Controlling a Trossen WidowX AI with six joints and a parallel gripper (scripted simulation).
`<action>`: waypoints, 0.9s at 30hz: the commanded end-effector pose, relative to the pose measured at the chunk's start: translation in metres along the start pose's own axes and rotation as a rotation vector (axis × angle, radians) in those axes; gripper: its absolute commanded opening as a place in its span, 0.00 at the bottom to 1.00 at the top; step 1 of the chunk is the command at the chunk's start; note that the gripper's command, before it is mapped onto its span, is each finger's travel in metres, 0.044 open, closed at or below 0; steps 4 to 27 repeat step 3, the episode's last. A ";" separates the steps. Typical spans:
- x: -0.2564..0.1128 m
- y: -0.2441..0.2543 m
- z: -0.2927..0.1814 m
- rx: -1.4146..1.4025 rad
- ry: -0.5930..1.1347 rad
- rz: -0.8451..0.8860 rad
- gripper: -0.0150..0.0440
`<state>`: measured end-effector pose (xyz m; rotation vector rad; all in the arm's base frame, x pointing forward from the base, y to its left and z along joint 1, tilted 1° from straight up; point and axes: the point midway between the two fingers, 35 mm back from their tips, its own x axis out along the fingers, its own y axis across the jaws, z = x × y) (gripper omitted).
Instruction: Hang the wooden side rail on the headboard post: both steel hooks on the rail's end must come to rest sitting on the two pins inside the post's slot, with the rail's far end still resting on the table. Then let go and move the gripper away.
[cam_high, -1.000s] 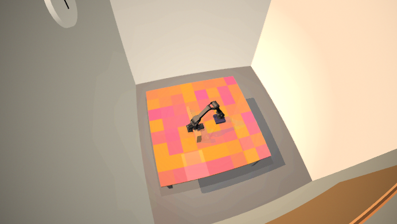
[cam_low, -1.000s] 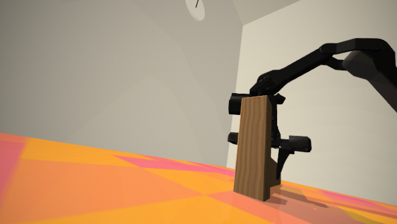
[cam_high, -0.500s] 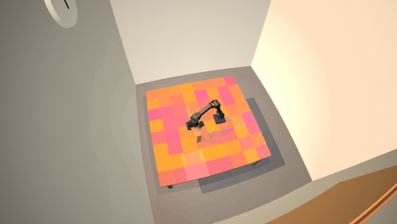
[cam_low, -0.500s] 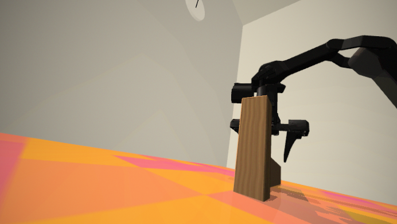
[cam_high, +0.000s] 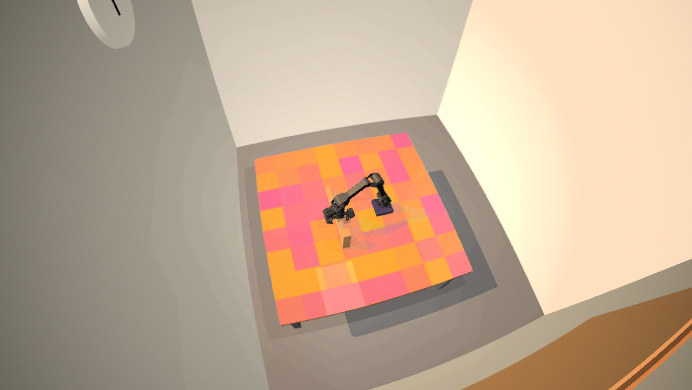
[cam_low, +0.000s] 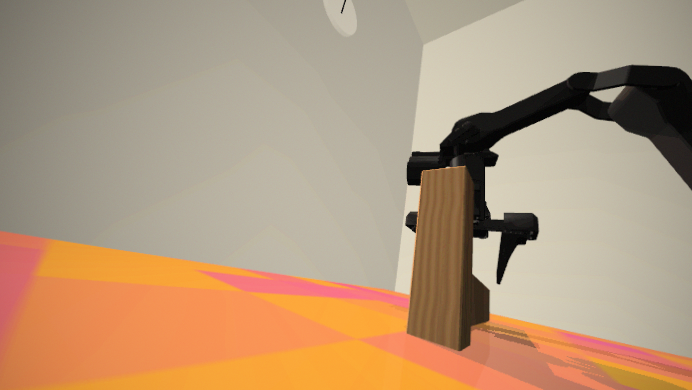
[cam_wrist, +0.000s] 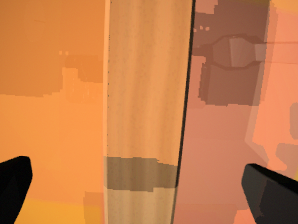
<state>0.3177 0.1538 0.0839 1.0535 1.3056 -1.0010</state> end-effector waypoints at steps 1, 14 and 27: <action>0.000 0.000 0.000 0.004 0.000 0.000 1.00; 0.000 0.000 0.000 0.004 0.000 0.000 1.00; 0.000 0.000 0.000 0.004 0.000 0.000 1.00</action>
